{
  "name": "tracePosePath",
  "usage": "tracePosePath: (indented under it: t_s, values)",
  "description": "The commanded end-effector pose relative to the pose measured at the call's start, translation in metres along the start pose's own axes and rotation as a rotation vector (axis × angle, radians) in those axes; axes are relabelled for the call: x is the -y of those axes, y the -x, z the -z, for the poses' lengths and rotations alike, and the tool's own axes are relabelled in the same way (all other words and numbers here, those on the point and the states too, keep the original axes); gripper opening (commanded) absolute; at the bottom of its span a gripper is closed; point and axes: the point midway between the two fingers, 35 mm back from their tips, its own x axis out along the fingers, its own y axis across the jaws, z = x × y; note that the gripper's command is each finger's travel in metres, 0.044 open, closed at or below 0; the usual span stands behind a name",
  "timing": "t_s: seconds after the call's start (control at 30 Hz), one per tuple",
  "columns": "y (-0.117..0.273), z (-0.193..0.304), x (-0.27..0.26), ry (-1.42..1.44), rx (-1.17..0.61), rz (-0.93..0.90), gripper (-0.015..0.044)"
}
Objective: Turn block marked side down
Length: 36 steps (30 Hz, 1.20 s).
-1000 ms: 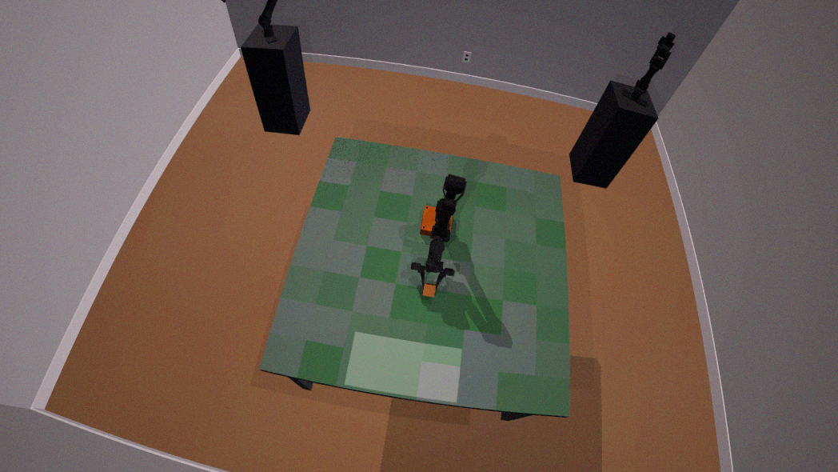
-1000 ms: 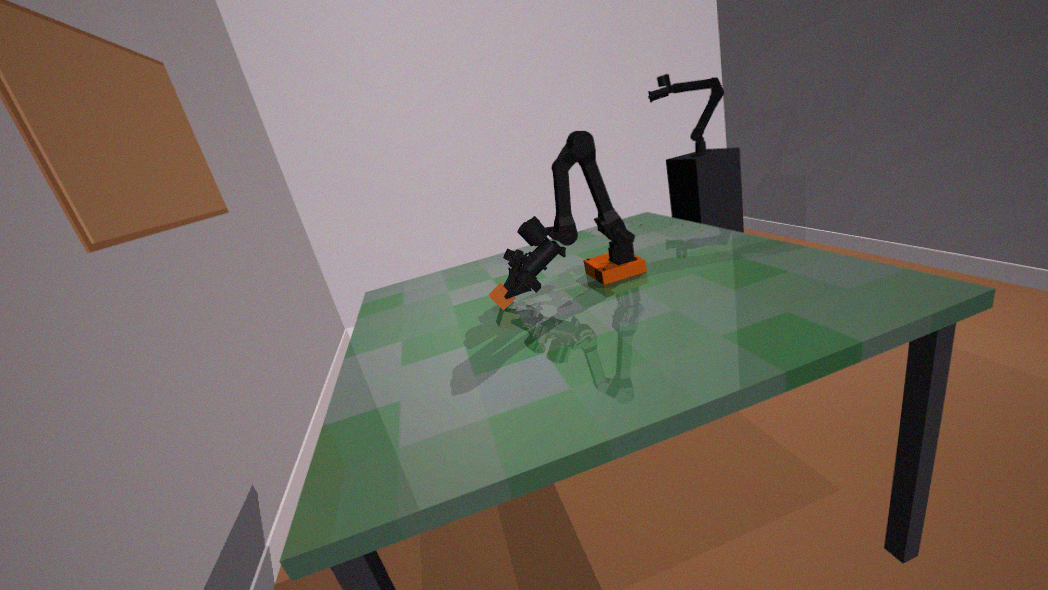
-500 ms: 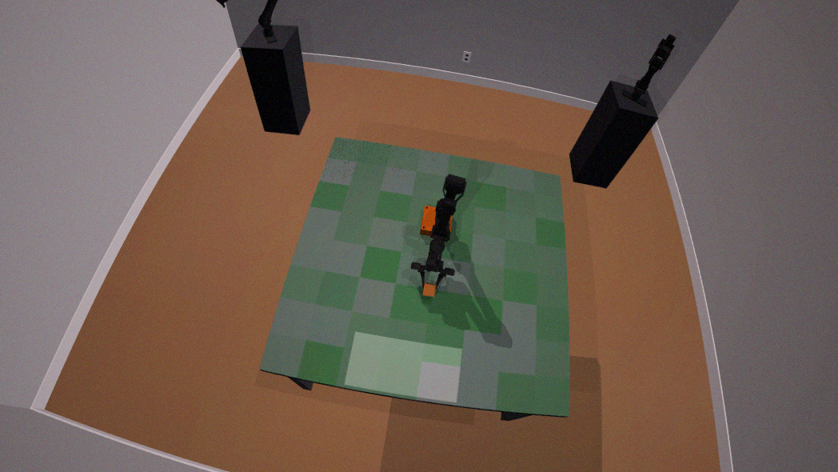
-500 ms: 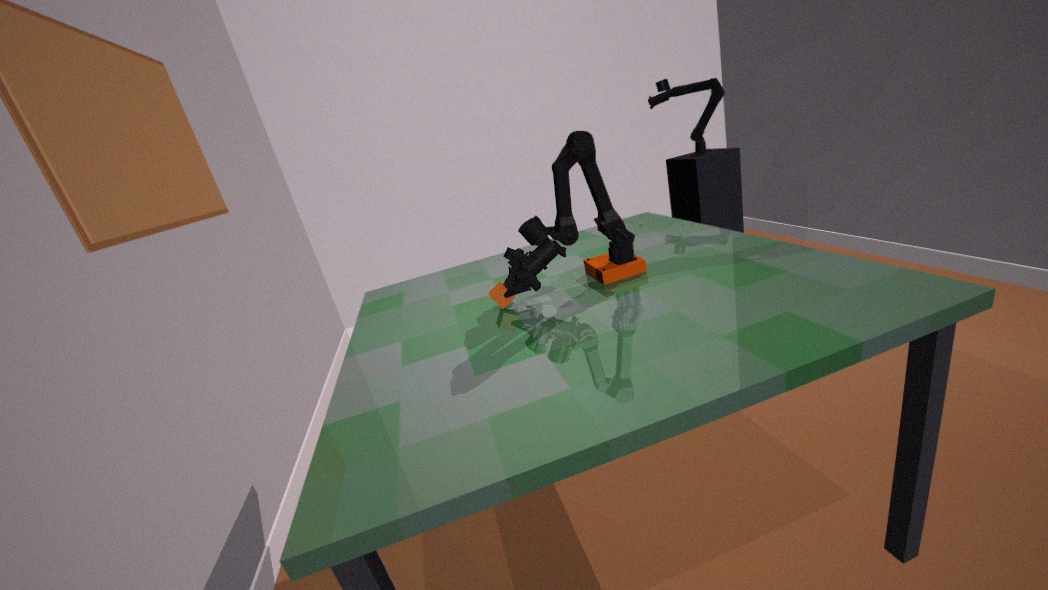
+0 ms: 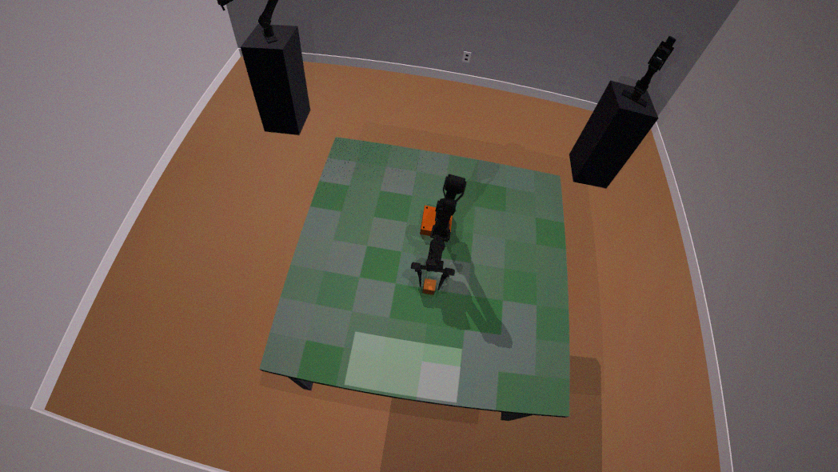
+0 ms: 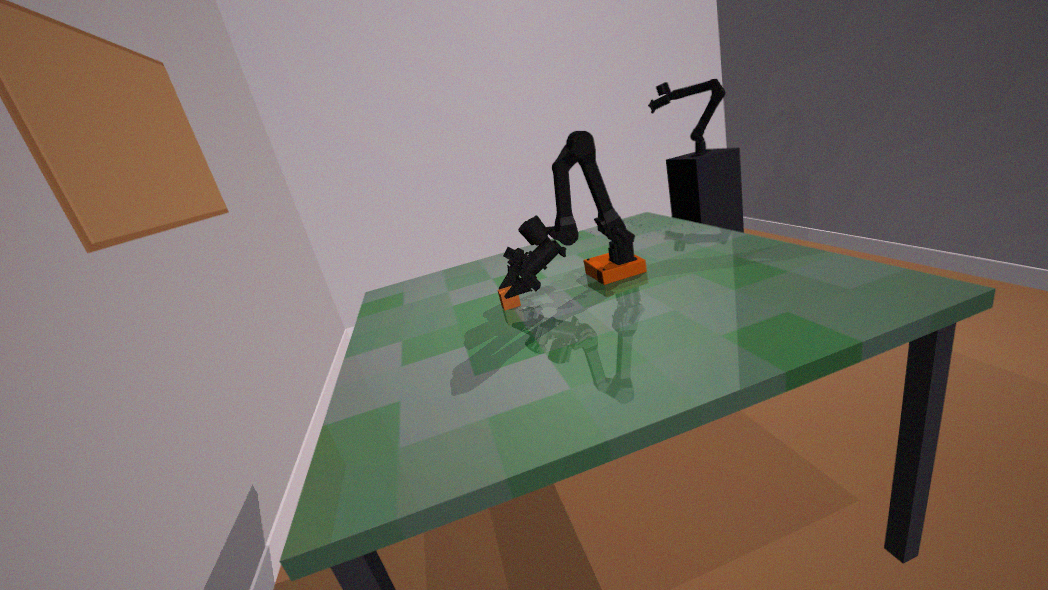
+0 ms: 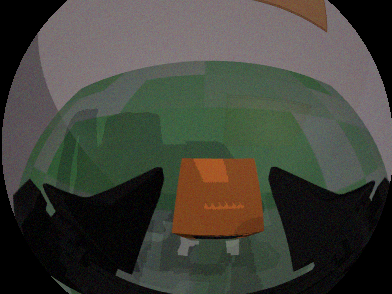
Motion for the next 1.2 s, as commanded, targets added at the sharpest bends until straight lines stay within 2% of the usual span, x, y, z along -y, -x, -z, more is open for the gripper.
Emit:
tracePosePath:
  t_s: [0.0,1.03,1.17]
  values:
    - [0.0,-0.0007,-0.0004,-0.004,0.003,-0.003,0.044]
    - [0.0,-0.0007,-0.0004,-0.004,0.003,-0.003,0.044]
    - [-0.0069,-0.0063,0.0011,-0.003,-0.091,-0.001,0.044]
